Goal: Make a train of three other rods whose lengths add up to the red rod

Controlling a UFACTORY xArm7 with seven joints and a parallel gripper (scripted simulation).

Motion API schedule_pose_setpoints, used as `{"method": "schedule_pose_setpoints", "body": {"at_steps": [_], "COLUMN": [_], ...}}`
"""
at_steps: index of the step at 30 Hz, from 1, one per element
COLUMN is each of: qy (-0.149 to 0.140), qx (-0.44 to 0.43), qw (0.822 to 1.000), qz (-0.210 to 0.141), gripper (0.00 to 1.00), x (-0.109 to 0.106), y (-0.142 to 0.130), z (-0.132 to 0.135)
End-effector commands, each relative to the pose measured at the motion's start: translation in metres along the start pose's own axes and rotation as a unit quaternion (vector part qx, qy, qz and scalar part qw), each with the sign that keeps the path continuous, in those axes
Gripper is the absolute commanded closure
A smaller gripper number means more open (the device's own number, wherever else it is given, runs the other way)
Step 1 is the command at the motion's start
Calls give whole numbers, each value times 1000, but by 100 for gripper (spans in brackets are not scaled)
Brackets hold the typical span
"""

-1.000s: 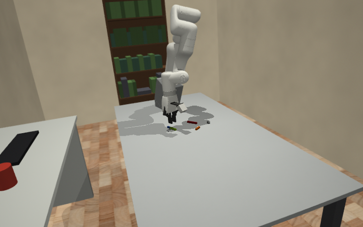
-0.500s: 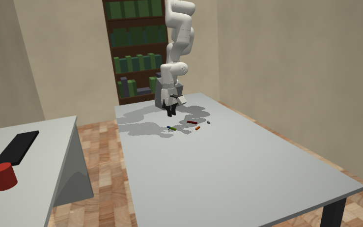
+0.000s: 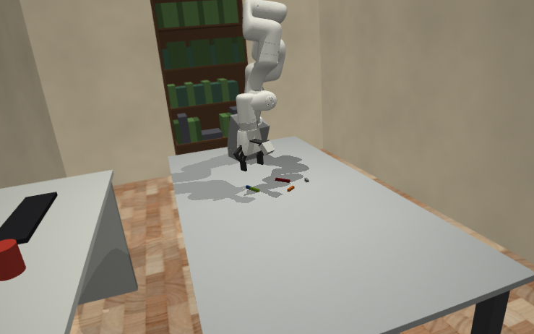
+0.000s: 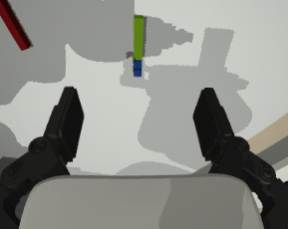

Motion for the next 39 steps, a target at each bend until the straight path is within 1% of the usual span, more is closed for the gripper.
{"method": "schedule_pose_setpoints", "body": {"at_steps": [1, 7, 11, 16, 18, 25, 30, 33, 39], "qy": [-1, -1, -1, -1, -1, -1, -1, -1, -1], "qx": [0, 0, 0, 0, 0, 0, 0, 0, 0], "qw": [1000, 1000, 1000, 1000, 1000, 1000, 1000, 1000, 1000], "qz": [1, 1, 1, 1, 1, 1, 1, 1, 1], "gripper": [0, 0, 0, 0, 0, 0, 0, 0, 0], "x": [-1, -1, -9, -30, -30, -66, -83, -87, -88], "y": [0, 0, 0, 0, 0, 0, 0, 0, 0], "z": [1, 1, 1, 1, 1, 1, 1, 1, 1]}}
Point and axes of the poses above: the point where the finger pads meet when closed, its own x axis out along the fingers, its own z axis across the jaws, y = z × x, the point moved 2 cm from there along -x, back along the fingers, and after that the axes turned 15 degrees about -x, right-handed, at the moved point
